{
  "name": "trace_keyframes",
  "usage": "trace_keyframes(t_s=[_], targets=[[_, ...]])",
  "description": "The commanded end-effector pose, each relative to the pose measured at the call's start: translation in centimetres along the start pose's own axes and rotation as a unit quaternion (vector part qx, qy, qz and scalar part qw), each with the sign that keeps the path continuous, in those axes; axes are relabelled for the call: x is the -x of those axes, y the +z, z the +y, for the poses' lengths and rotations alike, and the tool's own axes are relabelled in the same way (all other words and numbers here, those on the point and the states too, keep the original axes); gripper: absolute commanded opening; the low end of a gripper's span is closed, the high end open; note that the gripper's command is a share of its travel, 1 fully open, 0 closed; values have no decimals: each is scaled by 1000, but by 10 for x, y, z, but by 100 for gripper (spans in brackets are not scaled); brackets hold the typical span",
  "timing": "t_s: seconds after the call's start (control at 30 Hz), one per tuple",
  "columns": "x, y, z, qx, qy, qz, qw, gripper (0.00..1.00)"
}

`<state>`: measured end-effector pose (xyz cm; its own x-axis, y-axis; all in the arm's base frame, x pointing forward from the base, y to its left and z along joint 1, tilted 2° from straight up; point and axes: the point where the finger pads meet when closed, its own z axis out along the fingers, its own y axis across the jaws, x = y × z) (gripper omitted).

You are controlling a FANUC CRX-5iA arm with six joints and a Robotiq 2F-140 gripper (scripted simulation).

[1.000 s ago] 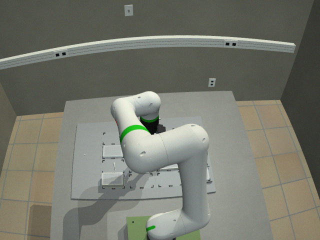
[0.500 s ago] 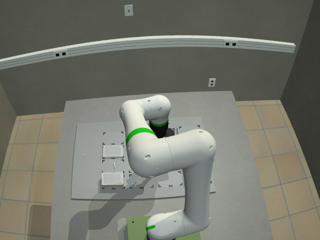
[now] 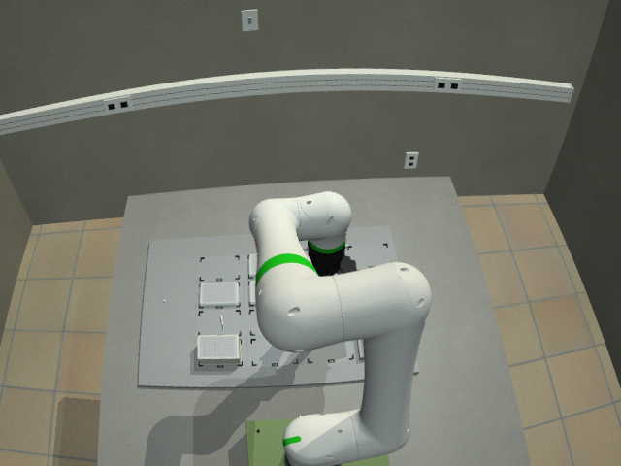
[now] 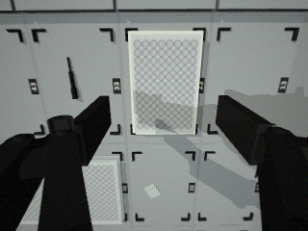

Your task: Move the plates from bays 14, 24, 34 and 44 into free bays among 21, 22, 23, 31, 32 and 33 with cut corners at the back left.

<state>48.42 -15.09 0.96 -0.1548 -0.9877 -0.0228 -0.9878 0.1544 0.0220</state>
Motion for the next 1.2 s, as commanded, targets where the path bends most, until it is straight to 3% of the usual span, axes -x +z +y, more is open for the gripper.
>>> trace_keyframes(t_s=[0.0,1.17], targets=[[-15,-1,9,-1,0,0,1000,70],[-119,-1,76,-1,0,0,1000,70]])
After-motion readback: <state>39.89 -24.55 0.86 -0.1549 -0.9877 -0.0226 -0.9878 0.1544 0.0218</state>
